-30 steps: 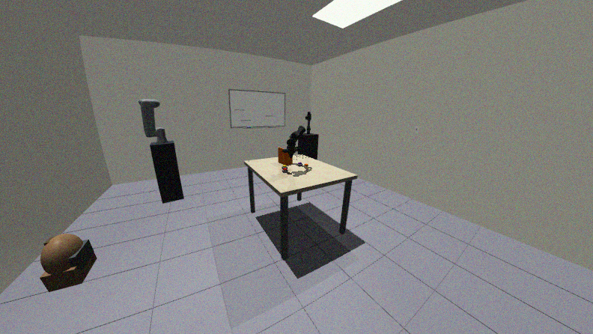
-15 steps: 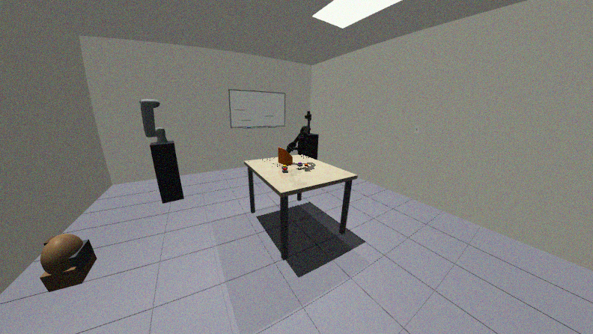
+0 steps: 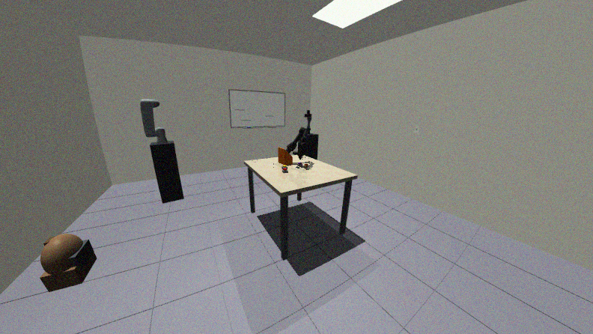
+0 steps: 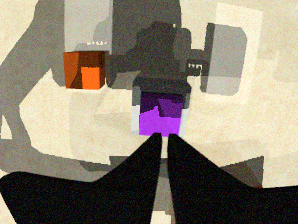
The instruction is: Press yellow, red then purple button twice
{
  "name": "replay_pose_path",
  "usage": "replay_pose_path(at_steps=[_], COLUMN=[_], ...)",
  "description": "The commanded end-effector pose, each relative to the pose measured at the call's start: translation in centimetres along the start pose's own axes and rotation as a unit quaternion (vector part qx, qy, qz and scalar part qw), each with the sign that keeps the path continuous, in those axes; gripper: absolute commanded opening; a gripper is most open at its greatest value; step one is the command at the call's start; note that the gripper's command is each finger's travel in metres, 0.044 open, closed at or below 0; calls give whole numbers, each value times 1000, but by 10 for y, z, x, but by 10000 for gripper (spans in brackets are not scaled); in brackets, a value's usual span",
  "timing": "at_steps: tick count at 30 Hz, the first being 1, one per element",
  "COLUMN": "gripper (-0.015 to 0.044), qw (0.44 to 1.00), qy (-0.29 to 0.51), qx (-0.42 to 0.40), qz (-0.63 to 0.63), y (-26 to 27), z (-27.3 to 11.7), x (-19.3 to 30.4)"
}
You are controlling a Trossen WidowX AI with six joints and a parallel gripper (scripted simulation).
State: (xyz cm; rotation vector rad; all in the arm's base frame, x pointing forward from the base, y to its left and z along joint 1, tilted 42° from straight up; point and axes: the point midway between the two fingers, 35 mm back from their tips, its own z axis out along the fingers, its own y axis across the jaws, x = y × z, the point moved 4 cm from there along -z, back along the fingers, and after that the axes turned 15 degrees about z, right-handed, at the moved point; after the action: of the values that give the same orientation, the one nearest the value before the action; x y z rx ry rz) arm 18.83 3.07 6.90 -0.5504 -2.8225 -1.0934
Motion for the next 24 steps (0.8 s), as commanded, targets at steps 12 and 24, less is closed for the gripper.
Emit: replay_pose_path(at_steps=[12, 24], gripper=[20, 20], qw=[1000, 1000], qy=[2, 3], qx=[-4, -5], qz=[6, 6], y=[-1, 0], z=[27, 46], x=[3, 4])
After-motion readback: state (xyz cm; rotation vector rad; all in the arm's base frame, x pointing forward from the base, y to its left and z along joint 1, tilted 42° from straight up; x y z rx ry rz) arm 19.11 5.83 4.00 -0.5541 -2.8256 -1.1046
